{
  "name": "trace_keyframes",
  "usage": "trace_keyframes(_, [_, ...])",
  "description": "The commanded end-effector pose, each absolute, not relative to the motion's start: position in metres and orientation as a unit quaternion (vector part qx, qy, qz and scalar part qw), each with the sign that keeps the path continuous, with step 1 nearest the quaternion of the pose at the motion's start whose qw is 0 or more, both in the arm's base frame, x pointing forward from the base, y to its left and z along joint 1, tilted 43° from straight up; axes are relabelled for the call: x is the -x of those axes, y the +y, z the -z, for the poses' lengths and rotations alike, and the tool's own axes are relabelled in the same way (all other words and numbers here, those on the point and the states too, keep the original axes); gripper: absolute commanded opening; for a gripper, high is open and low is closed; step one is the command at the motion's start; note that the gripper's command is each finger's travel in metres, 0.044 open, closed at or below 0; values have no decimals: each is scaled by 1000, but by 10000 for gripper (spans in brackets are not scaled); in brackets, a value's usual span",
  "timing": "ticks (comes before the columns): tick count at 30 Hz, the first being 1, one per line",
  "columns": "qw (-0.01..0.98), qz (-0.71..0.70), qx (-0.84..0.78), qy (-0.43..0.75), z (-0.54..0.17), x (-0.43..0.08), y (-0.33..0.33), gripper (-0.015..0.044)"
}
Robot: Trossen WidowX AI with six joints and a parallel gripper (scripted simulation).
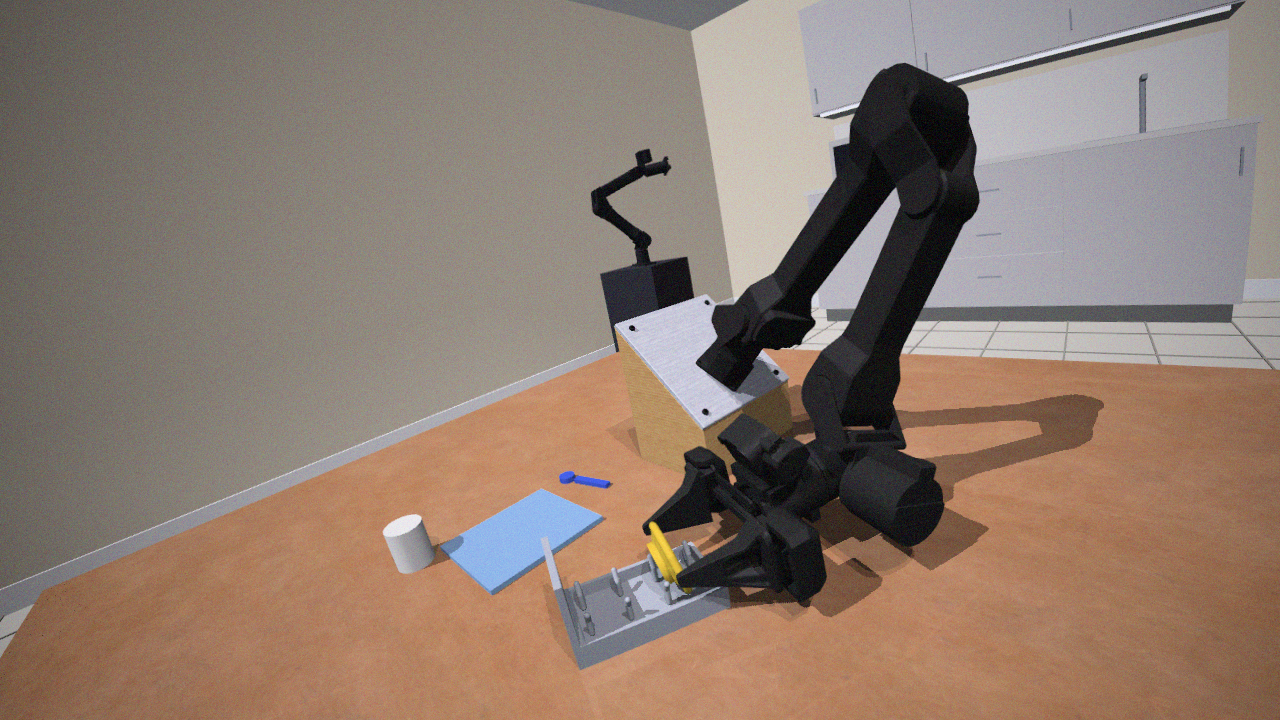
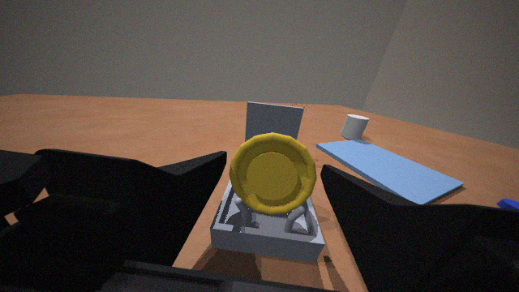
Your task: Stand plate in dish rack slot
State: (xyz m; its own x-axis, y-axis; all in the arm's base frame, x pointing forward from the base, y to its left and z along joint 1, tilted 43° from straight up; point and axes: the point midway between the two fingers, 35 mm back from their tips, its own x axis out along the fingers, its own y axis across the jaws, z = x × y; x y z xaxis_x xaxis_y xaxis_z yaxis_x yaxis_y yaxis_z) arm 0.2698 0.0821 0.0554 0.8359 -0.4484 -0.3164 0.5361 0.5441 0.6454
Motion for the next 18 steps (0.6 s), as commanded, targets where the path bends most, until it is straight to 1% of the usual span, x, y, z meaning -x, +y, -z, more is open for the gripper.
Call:
trace_keyframes(1, [877, 281, -386, 57, -55, -270, 82, 400])
trace_keyframes(4, [876, 282, -386, 57, -60, -270, 79, 400])
trace_keyframes(18, [878, 285, -380, 50, -148, -256, 12, 400])
